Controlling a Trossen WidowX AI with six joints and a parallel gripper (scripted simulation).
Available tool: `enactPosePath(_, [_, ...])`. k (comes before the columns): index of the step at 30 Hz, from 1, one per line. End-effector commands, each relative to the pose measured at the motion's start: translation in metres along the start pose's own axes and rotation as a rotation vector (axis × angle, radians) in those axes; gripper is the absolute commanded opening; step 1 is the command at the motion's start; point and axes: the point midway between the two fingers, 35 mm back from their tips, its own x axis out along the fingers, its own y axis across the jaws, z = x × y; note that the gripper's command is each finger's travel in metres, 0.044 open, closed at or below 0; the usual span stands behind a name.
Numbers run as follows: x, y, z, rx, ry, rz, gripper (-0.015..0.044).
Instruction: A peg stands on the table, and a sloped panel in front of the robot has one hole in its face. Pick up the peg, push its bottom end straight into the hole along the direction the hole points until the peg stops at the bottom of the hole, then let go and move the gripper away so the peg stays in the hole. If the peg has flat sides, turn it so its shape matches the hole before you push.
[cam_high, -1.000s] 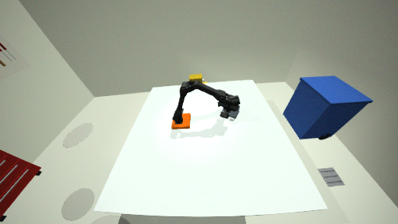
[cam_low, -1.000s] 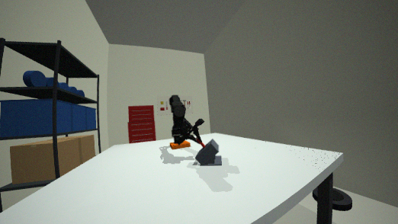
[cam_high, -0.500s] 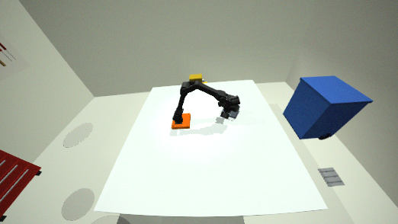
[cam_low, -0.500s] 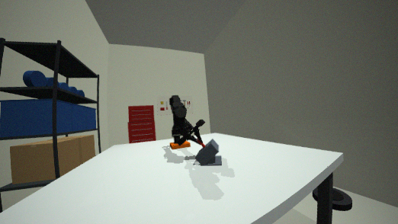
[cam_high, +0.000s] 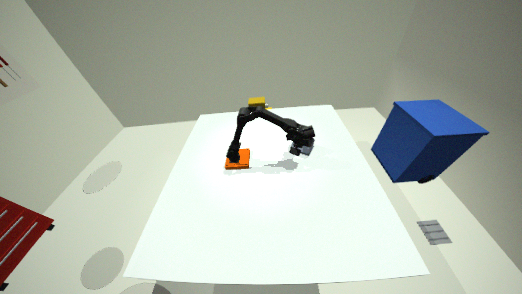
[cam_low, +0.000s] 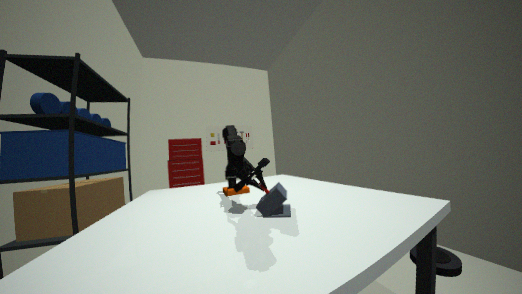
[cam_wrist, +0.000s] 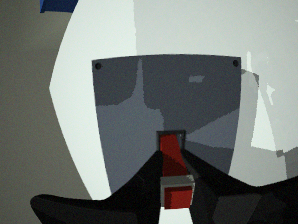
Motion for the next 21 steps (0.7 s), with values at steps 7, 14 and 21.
enactPosePath(7, [0.0016,-0.0008,-0.0001,-0.001,0.001,0.000,0.0000])
enactPosePath(14, [0.0016,-0.0008,-0.0001,-0.001,0.001,0.000,0.0000])
enactPosePath(21, [0.0016,-0.0008,-0.0001,-0.001,0.001,0.000,0.0184])
